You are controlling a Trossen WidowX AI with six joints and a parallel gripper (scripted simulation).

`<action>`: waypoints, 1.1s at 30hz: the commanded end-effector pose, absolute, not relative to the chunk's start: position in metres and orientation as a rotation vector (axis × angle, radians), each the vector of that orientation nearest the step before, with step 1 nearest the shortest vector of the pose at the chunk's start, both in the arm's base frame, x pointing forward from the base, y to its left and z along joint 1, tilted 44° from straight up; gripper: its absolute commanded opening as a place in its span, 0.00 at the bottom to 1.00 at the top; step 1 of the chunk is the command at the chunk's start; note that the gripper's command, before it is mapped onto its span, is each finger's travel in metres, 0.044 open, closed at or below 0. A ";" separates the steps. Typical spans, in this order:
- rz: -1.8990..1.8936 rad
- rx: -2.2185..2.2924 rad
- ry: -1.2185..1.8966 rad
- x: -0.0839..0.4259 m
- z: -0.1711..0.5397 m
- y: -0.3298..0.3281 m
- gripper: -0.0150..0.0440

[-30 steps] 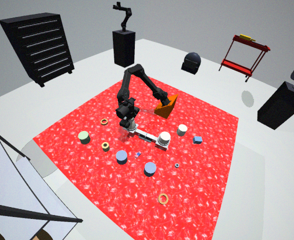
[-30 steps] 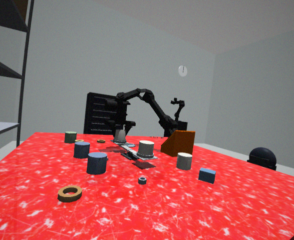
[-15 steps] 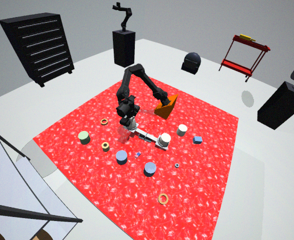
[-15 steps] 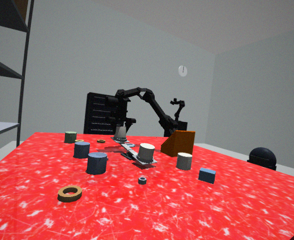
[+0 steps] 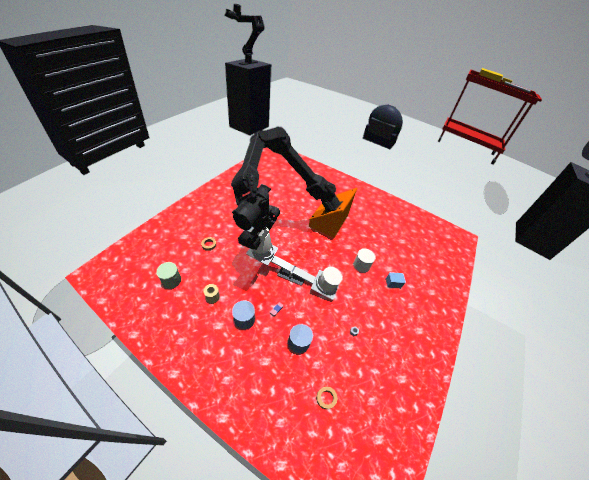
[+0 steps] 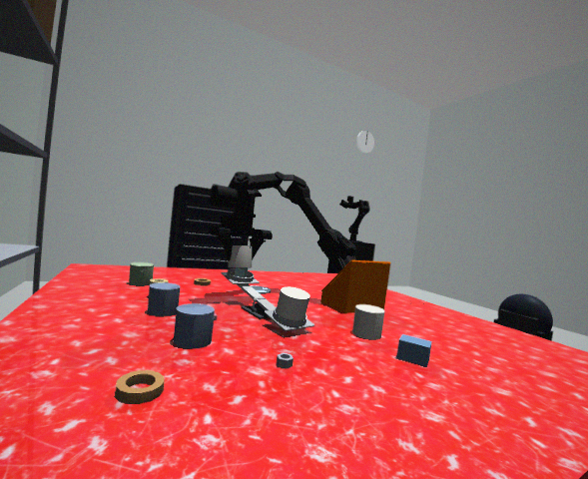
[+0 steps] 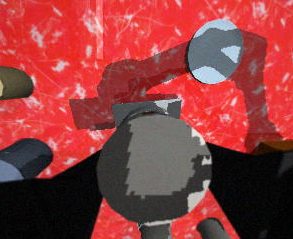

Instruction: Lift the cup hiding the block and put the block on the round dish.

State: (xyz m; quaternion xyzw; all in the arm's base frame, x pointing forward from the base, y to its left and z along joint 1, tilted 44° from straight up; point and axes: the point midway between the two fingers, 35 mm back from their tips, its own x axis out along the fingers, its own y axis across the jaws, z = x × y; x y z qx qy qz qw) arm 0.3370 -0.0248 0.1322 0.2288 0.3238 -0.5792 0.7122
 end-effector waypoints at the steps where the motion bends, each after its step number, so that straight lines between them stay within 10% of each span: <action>1: -1.280 0.510 0.710 0.338 0.138 -0.020 0.25; 33: -1.282 0.506 0.707 0.327 0.168 0.006 0.25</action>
